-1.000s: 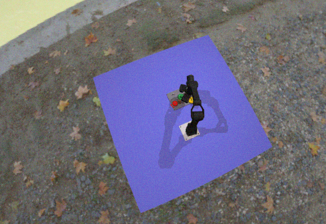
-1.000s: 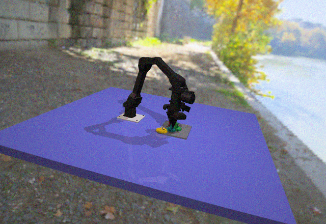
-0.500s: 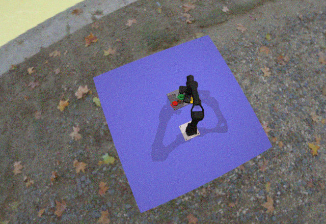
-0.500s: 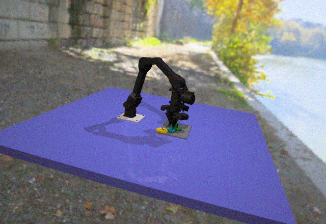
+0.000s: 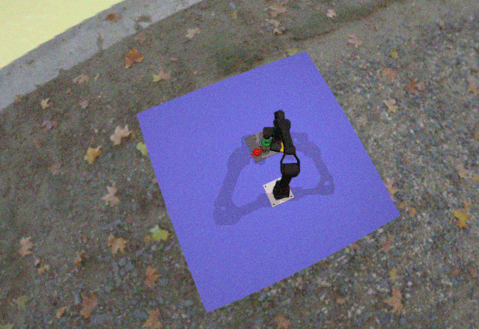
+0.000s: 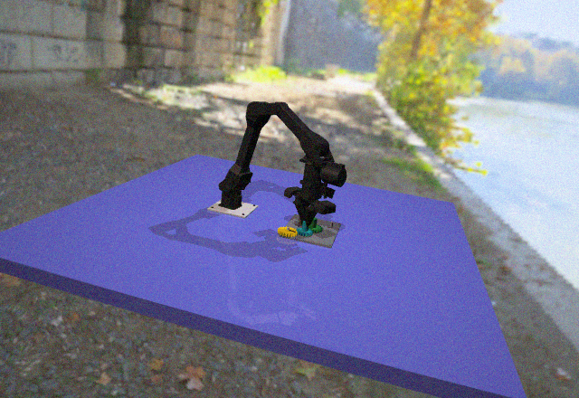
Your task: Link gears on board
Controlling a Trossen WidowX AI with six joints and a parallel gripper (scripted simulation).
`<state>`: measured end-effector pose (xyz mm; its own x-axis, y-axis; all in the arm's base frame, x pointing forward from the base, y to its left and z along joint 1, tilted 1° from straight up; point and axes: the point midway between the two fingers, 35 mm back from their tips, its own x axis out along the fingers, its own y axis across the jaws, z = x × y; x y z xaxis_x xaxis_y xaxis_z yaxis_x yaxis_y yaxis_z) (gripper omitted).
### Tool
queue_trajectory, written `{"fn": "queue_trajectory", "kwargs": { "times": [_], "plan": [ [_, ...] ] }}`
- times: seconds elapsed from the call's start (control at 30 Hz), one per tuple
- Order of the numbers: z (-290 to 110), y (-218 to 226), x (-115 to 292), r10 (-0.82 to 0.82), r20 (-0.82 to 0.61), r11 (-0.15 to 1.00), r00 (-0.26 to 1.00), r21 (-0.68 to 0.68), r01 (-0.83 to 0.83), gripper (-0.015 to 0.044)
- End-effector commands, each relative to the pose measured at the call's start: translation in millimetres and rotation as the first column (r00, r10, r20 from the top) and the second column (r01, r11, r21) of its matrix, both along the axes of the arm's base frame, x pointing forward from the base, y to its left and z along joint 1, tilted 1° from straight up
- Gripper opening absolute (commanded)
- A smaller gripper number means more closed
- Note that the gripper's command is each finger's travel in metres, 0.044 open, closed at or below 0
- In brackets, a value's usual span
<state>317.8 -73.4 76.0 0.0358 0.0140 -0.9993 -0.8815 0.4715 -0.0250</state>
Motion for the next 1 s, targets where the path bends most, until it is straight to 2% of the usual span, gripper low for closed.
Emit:
{"fn": "queue_trajectory", "kwargs": {
  "times": [0.0,0.13,0.3,0.33,0.47,0.7,0.83,0.87,0.97],
  "plan": [
    [-1.1,0.8,0.3,-0.068,-0.001,0.998,0.998,0.004,0.068,0.0],
    [-1.3,0.8,-0.4,-0.166,-0.003,0.986,0.986,0.007,0.166,0.0],
    [2.6,0.3,-0.1,-0.134,-0.002,0.991,0.991,0.006,0.134,0.0131],
    [2.9,0.2,-0.1,-0.131,-0.002,0.991,0.991,0.006,0.131,0.014],
    [6.3,0.1,0.0,-0.131,-0.002,0.991,0.991,0.006,0.131,0.014],
    [43.0,-0.5,-1.1,-0.131,-0.002,0.991,0.991,0.006,0.131,0.014],
    [47.9,-0.5,-1.6,-0.131,-0.002,0.991,0.991,0.006,0.131,0.014],
    [41.2,-0.7,-0.6,-0.133,-0.004,0.991,0.991,0.005,0.133,0.0166],
    [70.7,-0.6,-3.4,-0.133,-0.005,0.991,0.991,0.005,0.133,0.0245]
  ]
}}
